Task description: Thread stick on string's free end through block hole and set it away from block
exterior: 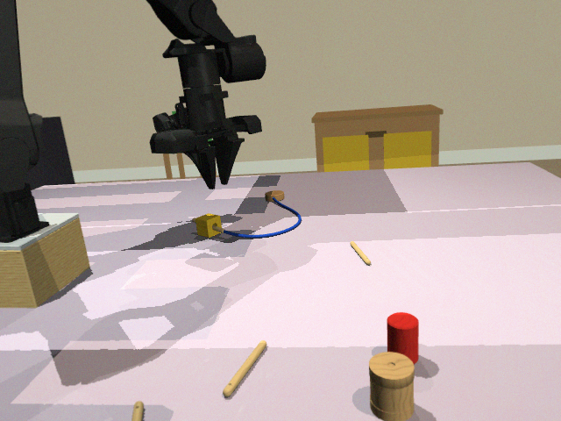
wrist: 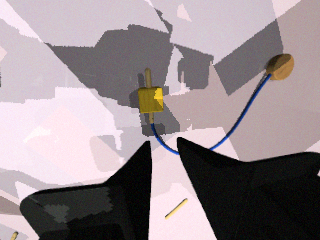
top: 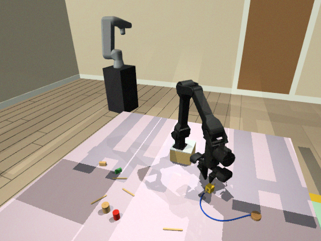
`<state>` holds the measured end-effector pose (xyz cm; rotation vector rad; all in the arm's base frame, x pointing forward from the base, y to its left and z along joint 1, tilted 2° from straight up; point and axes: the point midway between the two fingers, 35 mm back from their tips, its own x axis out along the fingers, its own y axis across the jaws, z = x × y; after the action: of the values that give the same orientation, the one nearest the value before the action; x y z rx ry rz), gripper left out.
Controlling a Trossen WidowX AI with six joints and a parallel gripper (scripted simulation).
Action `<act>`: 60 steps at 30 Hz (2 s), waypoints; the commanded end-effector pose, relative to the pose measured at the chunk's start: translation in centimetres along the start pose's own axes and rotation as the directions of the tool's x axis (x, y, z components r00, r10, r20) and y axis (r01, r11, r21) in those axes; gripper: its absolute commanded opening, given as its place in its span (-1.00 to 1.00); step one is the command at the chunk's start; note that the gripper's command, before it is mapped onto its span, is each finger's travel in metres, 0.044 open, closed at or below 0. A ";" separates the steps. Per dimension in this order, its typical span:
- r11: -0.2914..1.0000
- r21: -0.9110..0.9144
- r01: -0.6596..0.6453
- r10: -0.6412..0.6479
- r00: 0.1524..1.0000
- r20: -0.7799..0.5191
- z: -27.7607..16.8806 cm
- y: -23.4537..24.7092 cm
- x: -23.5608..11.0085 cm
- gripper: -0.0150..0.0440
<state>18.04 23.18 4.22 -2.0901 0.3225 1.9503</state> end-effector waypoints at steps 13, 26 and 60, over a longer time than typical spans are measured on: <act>0.706 0.708 -0.002 -0.003 1.000 0.006 1.4 -0.1 -0.9 -0.08; -0.248 0.969 -0.015 0.005 1.000 0.017 3.4 0.0 -1.0 -0.08; -1.000 -0.008 0.017 0.017 0.999 0.028 5.7 0.3 -1.0 -0.08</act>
<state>13.50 25.14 5.27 0.0812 1.5084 -0.0372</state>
